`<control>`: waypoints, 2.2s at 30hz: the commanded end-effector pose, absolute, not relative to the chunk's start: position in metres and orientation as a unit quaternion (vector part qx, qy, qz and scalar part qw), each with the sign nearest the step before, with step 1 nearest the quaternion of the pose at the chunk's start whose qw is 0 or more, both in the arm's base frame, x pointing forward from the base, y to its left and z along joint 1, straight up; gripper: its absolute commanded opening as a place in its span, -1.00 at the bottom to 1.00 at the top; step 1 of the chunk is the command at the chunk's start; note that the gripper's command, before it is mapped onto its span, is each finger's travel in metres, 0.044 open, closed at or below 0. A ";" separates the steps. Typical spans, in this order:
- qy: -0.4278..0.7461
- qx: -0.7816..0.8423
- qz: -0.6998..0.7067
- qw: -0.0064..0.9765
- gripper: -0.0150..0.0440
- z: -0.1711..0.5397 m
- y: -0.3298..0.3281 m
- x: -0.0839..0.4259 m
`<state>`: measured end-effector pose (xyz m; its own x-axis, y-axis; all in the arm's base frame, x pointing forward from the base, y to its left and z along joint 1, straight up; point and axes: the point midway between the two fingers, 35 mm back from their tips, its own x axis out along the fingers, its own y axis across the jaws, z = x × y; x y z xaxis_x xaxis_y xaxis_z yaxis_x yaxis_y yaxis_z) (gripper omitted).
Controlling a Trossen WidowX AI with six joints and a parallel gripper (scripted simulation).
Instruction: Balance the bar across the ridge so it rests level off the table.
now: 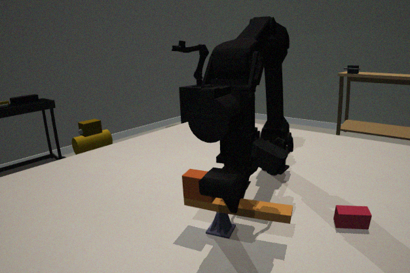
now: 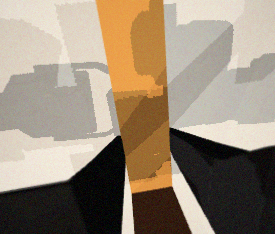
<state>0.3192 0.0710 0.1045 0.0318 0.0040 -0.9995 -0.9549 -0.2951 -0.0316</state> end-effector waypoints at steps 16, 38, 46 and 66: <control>0.412 -0.577 0.561 0.428 0.07 0.105 0.071 0.319; 0.412 -0.577 0.561 0.428 0.09 0.105 0.071 0.319; 0.412 -0.577 0.561 0.428 0.09 0.105 0.071 0.319; 0.412 -0.577 0.561 0.428 0.76 0.105 0.071 0.319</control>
<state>0.3191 0.0710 0.1045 0.0314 0.0039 -0.9995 -0.9550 -0.2950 -0.0312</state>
